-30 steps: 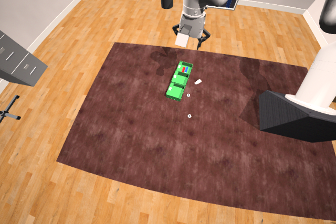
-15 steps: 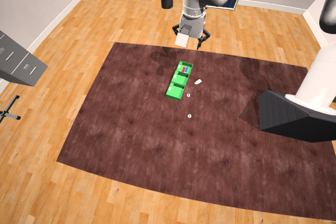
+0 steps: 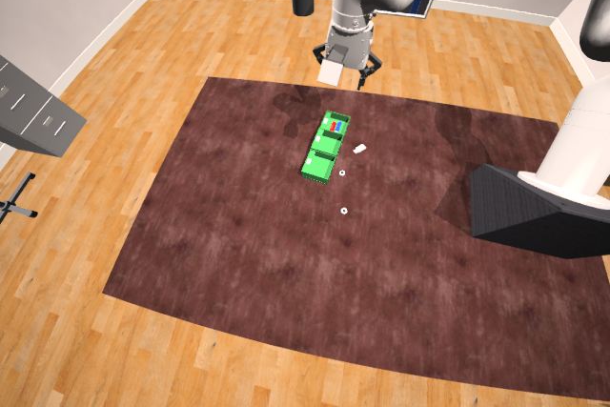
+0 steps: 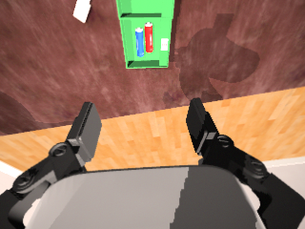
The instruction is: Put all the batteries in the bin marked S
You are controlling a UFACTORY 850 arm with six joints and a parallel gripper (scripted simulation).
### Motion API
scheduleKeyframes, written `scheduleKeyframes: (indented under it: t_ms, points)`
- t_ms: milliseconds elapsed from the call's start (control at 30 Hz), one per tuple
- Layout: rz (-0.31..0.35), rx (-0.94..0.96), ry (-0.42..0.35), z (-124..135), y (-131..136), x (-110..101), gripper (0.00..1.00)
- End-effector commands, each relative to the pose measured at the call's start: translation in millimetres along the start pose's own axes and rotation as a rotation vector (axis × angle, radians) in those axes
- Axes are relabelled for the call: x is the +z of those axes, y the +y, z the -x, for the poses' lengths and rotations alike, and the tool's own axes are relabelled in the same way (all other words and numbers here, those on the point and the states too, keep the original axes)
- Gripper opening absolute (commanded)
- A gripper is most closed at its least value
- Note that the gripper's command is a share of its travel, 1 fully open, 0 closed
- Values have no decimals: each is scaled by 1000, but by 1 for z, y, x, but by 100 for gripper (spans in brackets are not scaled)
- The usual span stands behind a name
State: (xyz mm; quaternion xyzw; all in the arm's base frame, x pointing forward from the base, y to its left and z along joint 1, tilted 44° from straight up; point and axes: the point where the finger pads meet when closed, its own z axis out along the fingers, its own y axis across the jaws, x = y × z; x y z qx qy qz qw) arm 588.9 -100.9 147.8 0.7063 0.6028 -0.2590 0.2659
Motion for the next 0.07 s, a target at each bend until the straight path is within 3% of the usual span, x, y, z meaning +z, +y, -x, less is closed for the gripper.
scheduleKeyframes:
  t_ms: [0,33]
  points:
    - [2,1,0,0,1,-1,100]
    - [2,1,0,0,1,-1,100]
